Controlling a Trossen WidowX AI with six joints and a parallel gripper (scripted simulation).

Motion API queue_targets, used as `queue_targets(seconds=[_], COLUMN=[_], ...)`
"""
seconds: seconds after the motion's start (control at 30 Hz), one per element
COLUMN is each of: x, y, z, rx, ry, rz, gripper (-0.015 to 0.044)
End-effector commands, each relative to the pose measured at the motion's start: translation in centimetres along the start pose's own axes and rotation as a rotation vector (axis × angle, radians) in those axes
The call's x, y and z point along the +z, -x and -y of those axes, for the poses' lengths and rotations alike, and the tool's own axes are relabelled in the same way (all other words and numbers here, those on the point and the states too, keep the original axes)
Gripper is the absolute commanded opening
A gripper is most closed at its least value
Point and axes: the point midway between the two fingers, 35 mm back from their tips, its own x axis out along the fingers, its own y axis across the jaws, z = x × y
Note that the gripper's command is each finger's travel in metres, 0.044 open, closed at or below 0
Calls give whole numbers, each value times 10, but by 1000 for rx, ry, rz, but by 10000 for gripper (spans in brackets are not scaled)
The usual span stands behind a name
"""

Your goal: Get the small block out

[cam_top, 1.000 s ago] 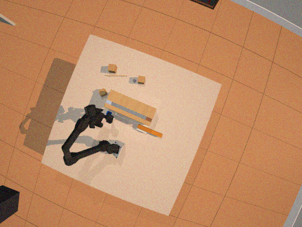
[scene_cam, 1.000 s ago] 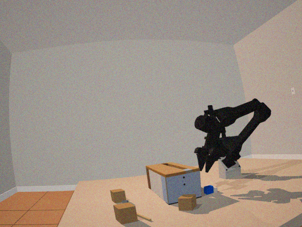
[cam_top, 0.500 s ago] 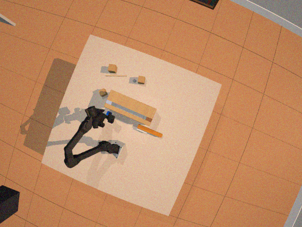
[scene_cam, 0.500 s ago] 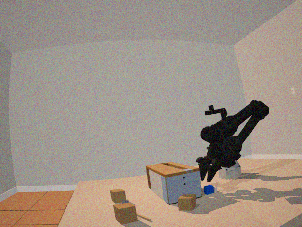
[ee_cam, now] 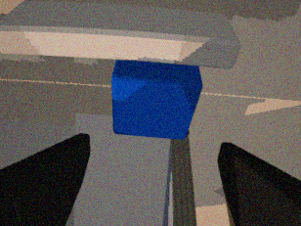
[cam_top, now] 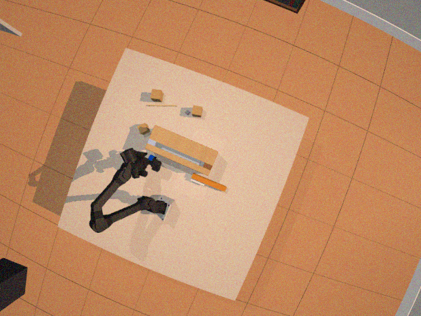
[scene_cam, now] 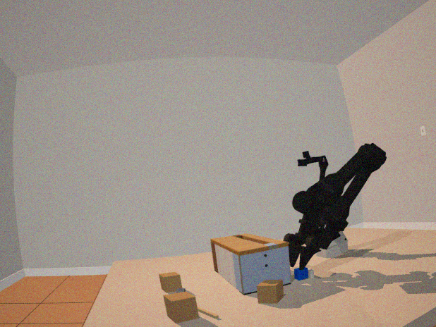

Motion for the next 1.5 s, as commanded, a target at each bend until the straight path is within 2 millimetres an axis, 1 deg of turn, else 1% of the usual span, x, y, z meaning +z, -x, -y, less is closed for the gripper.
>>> queue_targets(seconds=[0.0,0.5,0.77,0.83,0.87,0.9,0.93,1.33,1.47], x=[4,15,15,15,14,13,11,-10,-11], y=[-7,-25,-25,-25,-24,-22,-20,29,32], z=[-2,-3,-3,-3,-3,-3,-3,-3,-3], rx=[6,2,2,2,2,3,4,4,3], ry=[-7,-8,-8,-8,-8,-7,-7,-3,-3], rz=[2,0,0,0,0,1,1,3,3], gripper=[285,285,75,62,35,9,0,0,0])
